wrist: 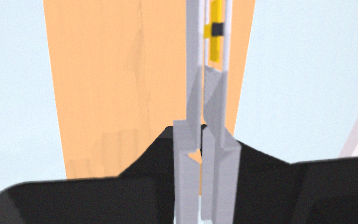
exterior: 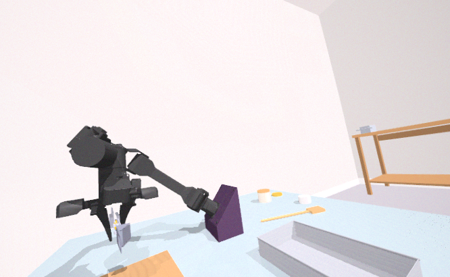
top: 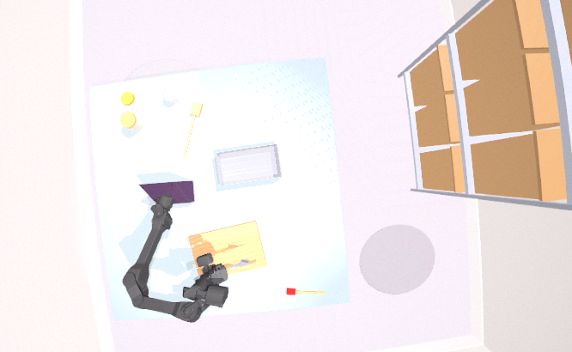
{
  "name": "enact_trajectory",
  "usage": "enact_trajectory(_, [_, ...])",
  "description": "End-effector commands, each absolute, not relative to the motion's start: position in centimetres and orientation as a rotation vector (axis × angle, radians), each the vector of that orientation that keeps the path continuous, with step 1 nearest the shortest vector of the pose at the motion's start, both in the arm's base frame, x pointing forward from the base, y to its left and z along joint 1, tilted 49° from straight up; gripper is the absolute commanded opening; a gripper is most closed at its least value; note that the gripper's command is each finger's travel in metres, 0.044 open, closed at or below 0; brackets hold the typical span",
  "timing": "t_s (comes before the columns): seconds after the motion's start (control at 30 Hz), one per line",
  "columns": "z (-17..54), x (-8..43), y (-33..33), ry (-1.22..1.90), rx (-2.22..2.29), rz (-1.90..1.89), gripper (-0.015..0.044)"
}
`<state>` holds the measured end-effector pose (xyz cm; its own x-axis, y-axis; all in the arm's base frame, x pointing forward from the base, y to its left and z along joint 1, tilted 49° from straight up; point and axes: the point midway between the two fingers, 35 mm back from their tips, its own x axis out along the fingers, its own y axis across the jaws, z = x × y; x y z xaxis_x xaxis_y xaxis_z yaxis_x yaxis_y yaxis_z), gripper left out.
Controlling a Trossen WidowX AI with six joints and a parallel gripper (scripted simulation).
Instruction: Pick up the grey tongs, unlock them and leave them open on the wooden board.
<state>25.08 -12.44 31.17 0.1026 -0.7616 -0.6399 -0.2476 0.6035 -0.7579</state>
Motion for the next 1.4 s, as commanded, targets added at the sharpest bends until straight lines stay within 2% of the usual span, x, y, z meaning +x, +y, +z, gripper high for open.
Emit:
enact_trajectory(0.0, [31.1, 25.3, -12.5, 1.461, -0.908, -0.472, -0.015])
enact_trajectory(1.37, [27.0, 26.1, -17.3, 1.484, -0.845, -0.517, -0.015])
